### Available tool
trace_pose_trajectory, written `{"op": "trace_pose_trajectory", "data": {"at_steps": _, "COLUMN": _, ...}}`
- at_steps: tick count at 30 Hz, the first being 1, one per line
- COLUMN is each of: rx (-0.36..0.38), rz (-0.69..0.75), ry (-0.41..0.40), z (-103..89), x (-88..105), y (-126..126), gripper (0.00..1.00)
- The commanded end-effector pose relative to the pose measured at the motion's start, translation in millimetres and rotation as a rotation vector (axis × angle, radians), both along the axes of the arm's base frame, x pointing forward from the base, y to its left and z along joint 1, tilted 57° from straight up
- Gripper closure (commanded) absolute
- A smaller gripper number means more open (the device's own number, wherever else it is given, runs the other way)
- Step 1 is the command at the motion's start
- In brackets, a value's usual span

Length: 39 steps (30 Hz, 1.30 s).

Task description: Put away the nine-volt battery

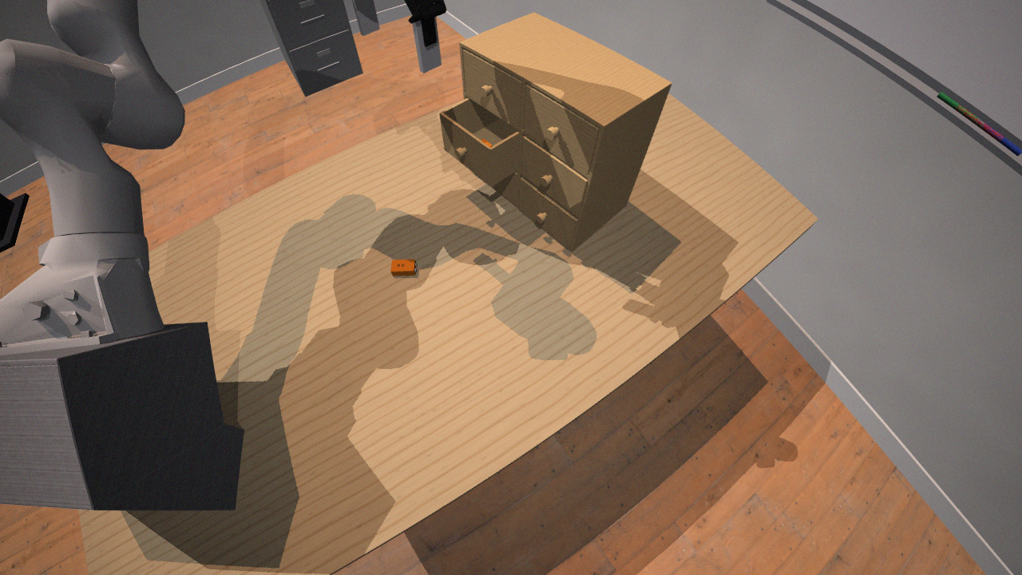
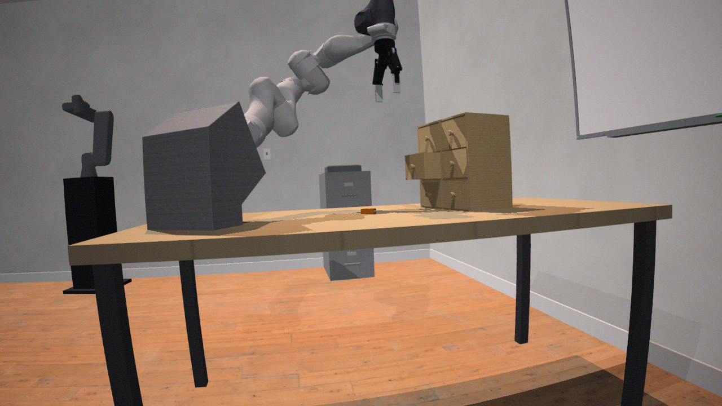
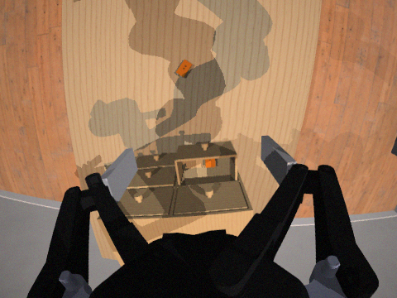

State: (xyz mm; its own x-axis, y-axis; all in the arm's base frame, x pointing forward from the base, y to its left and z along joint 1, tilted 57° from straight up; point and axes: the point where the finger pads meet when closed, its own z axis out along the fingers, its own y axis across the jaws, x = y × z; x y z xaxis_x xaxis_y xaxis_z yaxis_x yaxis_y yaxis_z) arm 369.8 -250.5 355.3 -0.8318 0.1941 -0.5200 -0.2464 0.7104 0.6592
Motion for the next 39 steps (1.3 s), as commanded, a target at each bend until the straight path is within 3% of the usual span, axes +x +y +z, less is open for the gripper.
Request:
{"op": "trace_pose_trajectory", "data": {"at_steps": 1, "rx": -0.002, "rz": 0.007, "ry": -0.001, "z": -0.7, "x": -1.7, "y": 1.3, "gripper": 0.00}}
{"op": "trace_pose_trajectory", "data": {"at_steps": 20, "rx": -0.017, "rz": 0.018, "ry": -0.023, "z": -3.3, "x": 1.0, "y": 2.8, "gripper": 0.00}}
{"op": "trace_pose_trajectory", "data": {"at_steps": 39, "rx": -0.110, "rz": 0.121, "ry": -0.151, "z": -22.2, "x": 6.6, "y": 18.7, "gripper": 0.00}}
